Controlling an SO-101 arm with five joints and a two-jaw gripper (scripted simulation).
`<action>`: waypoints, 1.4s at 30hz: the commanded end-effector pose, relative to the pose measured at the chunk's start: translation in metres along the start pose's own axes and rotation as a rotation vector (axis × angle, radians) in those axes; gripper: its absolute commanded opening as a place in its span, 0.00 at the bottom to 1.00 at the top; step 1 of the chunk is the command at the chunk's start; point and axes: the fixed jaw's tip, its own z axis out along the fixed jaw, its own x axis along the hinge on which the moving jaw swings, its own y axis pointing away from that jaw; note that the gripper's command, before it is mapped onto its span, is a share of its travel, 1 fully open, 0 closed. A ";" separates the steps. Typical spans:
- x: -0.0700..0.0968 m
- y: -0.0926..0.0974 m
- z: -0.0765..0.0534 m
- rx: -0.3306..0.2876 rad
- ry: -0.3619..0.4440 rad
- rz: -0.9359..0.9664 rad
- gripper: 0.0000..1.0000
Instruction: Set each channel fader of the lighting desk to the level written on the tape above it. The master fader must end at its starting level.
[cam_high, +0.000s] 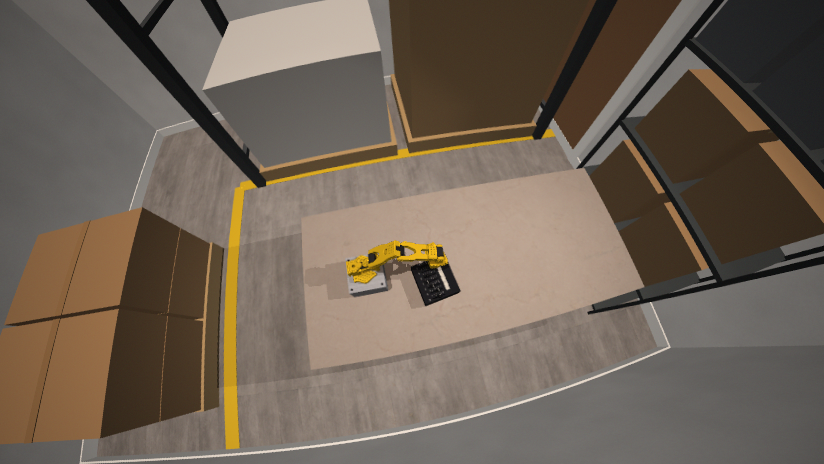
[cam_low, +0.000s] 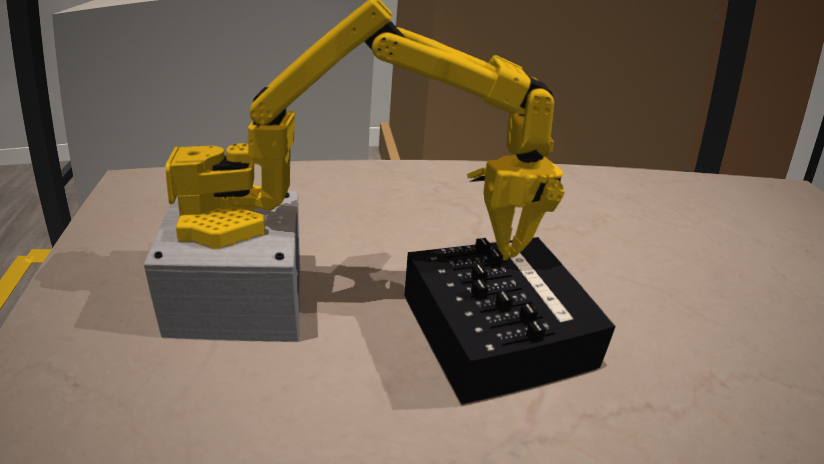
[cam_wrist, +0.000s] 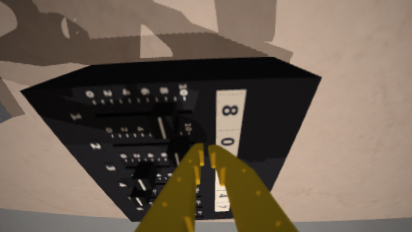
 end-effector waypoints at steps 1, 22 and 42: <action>0.004 0.006 0.002 -0.015 -0.003 0.010 0.00; 0.005 0.010 0.003 -0.015 -0.003 0.010 0.00; 0.006 0.014 0.004 -0.015 -0.003 0.010 0.00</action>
